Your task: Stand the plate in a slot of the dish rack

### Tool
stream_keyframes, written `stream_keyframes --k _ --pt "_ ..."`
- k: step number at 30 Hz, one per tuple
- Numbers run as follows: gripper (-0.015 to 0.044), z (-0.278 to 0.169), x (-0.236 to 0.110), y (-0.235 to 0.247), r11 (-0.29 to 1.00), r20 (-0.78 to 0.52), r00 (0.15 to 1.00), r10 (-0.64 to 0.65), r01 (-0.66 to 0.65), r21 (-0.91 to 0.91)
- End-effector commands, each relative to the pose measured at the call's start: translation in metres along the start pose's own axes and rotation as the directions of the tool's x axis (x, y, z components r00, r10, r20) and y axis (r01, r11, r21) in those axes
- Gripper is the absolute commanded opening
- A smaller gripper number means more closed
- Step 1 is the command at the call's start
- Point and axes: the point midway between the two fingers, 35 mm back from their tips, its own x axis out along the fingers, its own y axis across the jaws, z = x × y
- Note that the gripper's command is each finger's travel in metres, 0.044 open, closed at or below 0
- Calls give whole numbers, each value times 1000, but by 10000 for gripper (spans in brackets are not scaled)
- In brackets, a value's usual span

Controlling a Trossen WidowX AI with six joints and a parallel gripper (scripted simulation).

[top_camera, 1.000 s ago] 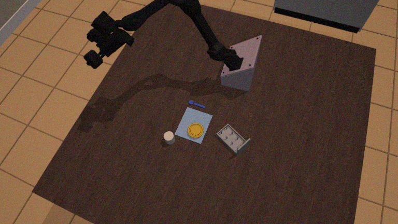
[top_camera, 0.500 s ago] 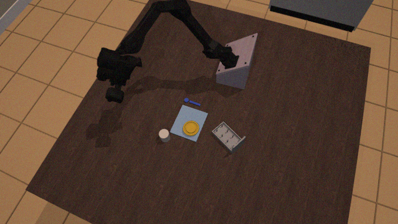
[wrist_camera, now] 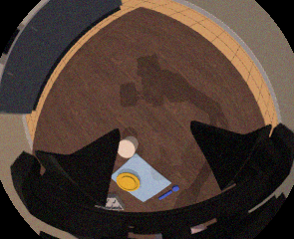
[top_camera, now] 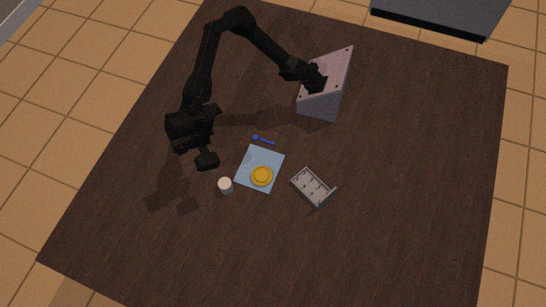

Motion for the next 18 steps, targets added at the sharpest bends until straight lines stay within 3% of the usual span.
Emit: stream_keyframes --k 1,18 --pt "400 -33 10 25 991 -83 996 19 -29 -131" --pt "400 -165 16 85 800 -366 931 -21 -203 -564"
